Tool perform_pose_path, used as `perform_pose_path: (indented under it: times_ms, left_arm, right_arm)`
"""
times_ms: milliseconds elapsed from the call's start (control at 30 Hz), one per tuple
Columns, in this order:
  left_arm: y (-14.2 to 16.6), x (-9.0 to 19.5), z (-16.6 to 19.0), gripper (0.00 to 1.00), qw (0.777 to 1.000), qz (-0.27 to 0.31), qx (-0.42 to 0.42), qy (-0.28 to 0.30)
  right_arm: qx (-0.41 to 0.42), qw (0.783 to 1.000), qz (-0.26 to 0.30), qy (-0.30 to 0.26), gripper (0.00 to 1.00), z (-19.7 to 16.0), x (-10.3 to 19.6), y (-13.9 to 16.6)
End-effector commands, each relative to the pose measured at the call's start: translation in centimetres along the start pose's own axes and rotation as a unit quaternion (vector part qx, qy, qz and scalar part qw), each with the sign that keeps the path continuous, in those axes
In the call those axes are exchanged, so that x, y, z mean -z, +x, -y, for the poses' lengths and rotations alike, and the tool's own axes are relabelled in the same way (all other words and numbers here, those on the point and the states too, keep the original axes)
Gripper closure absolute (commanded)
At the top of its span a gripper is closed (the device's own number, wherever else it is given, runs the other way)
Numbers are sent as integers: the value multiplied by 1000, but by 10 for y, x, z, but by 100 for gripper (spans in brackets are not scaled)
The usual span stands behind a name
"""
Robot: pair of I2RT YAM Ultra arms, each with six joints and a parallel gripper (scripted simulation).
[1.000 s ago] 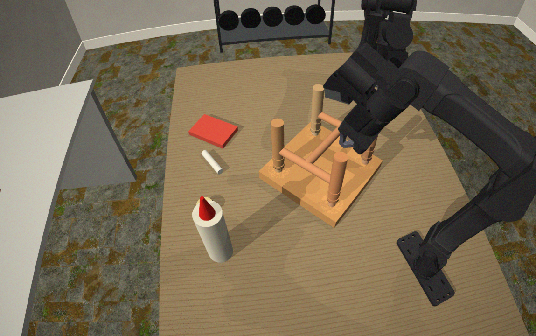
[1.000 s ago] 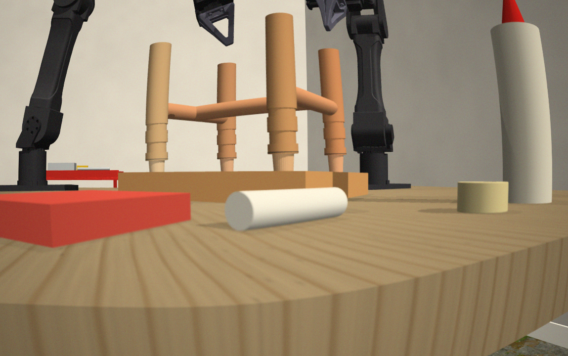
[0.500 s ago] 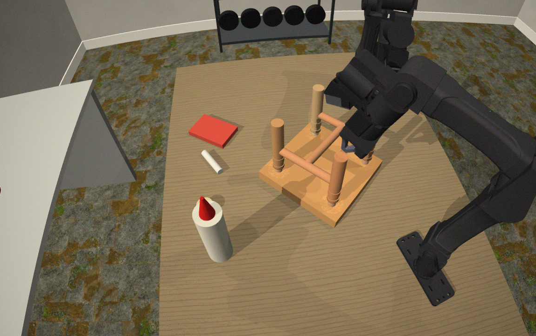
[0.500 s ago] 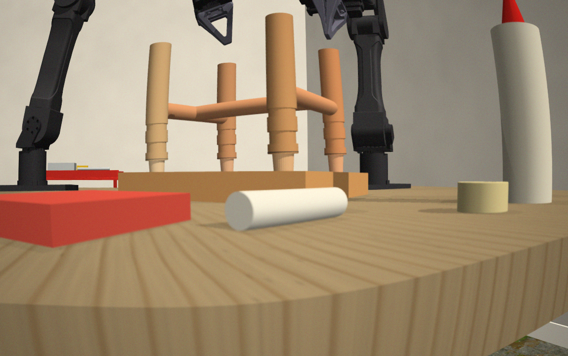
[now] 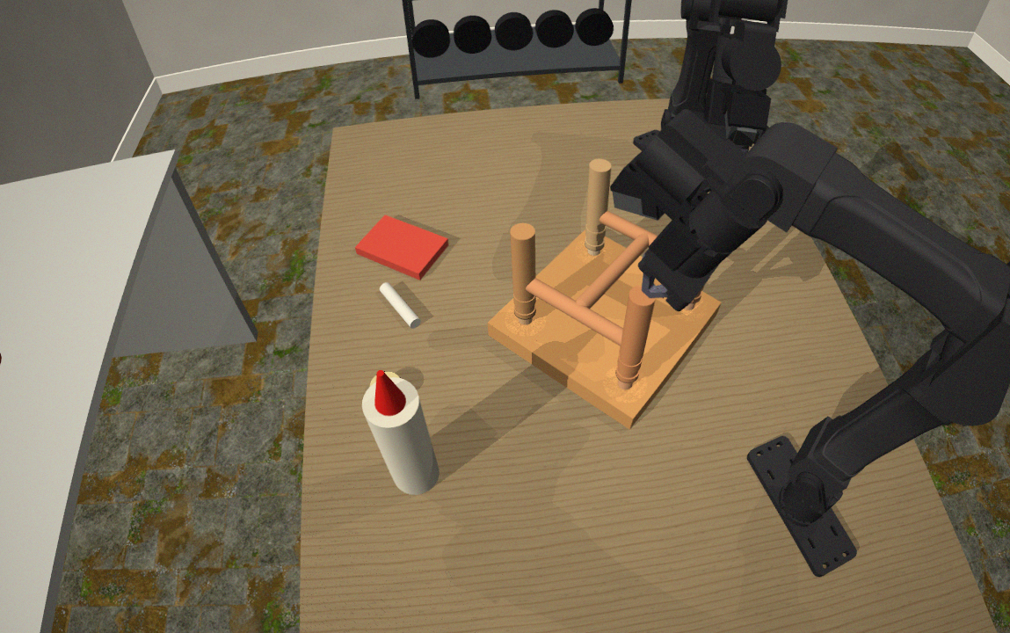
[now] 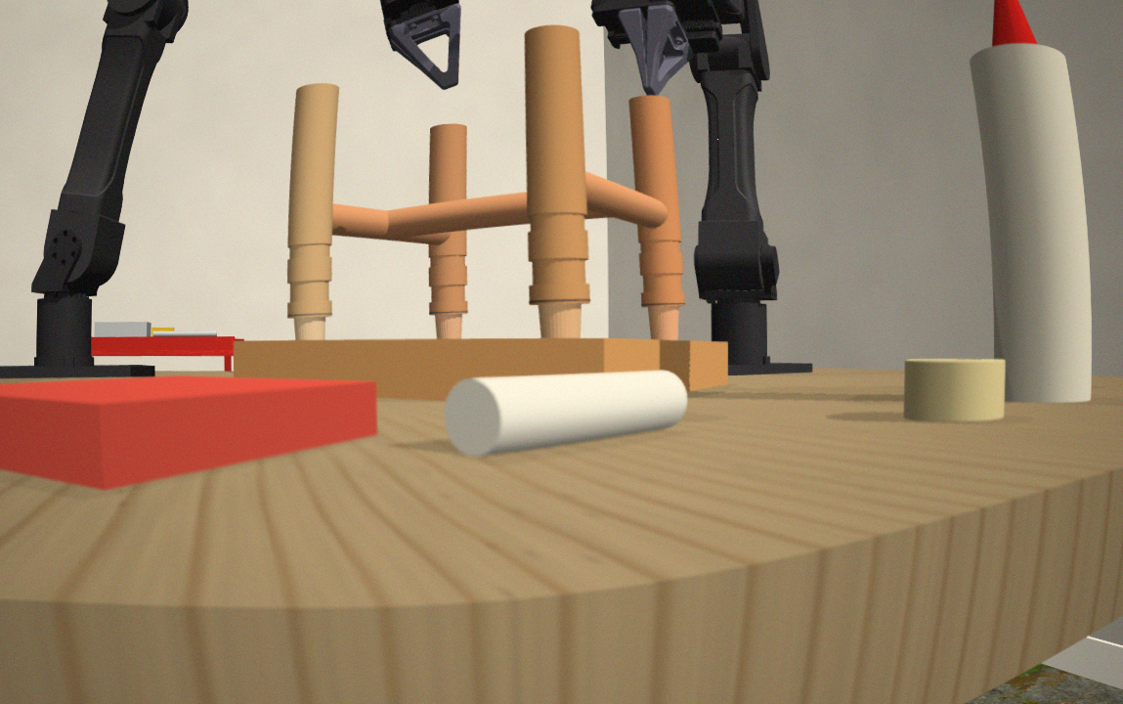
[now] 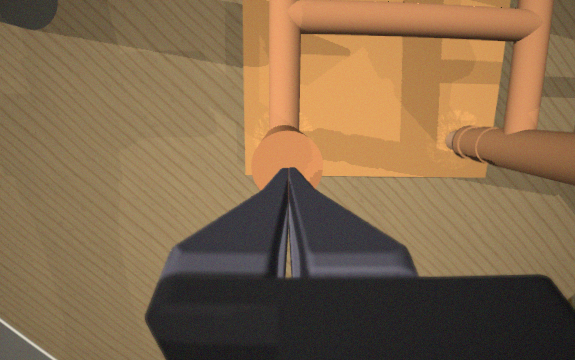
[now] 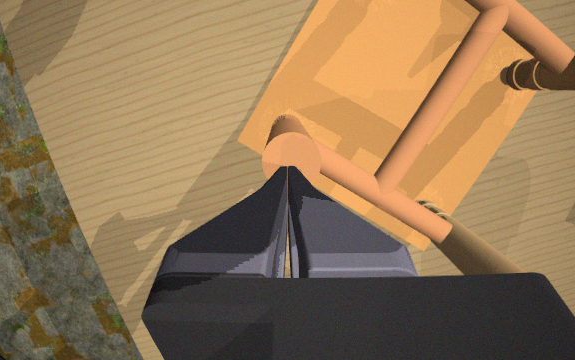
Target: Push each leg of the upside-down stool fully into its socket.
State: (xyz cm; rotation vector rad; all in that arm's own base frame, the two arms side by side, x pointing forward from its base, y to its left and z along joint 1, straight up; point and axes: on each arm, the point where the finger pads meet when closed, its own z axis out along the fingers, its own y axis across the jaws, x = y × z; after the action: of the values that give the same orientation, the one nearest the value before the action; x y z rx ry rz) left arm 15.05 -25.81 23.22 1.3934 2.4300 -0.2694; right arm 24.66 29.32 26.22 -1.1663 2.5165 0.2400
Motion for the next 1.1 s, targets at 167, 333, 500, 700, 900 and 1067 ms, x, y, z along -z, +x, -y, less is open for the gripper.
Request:
perform_pose_path:
  times_ms: [167, 333, 500, 700, 900, 1067]
  left_arm:
    - [-10, 10, -3, 100, 999, 35, -1, -5]
    - [-10, 12, -3, 100, 999, 38, 0, -5]
    - [-10, 12, -3, 100, 999, 38, 0, -5]
    - [-10, 12, -3, 100, 999, 38, 0, -5]
    - [-10, 12, -3, 100, 999, 38, 0, -5]
    - [-10, 12, -3, 100, 999, 38, 0, -5]
  right_arm:
    - [-1, 1000, 11, 2, 100, 3, 3, 2]
    - [-3, 1000, 17, 5, 100, 6, 2, 1]
    - [1, 1000, 14, 3, 100, 3, -8, 4]
    - [-1, 1000, 16, 5, 100, 5, -16, 7]
    - [7, 1000, 19, 2, 100, -1, -20, 9]
    - [7, 1000, 20, 2, 100, -1, -21, 10]
